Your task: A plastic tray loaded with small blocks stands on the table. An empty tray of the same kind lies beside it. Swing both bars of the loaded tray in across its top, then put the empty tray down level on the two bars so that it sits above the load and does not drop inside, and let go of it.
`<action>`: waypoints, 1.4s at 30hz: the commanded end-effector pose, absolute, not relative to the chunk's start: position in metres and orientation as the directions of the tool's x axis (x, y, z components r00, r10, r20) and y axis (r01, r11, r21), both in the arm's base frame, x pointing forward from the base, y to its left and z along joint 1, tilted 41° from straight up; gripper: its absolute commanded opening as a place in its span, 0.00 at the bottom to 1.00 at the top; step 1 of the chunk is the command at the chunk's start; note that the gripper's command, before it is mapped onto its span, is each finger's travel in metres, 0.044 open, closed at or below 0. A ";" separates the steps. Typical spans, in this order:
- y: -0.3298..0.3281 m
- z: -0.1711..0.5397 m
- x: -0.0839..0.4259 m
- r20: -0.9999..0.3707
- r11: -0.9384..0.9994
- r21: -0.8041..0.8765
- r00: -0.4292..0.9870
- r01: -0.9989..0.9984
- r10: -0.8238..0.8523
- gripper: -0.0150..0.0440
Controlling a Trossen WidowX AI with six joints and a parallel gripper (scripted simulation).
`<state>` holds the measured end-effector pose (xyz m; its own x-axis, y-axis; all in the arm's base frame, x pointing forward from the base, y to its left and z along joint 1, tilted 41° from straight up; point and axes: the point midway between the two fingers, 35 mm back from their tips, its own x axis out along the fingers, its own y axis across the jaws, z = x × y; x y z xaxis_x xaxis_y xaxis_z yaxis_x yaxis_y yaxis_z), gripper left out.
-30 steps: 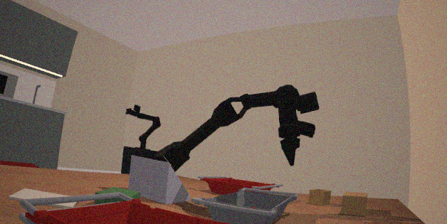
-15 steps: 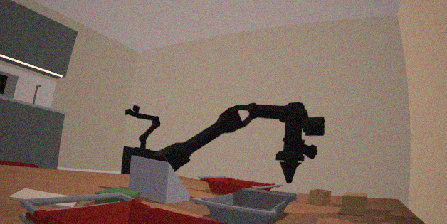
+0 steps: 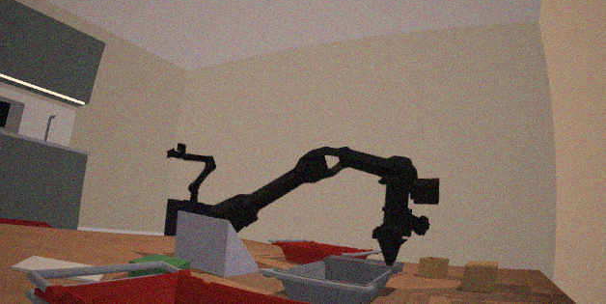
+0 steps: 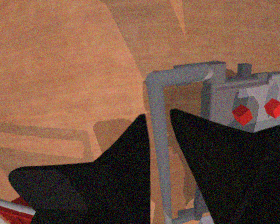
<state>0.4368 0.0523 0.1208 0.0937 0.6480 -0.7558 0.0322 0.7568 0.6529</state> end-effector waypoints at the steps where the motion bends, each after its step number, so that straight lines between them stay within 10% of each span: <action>1: 0.062 0.111 0.437 -0.753 0.754 0.656 0.092 0.035 0.652 0.40; 42: -0.013 0.085 0.432 -0.757 0.757 0.652 0.092 0.036 0.647 0.40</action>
<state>0.4309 -0.0067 0.0758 0.0817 0.6466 -0.7584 0.0441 0.7579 0.6509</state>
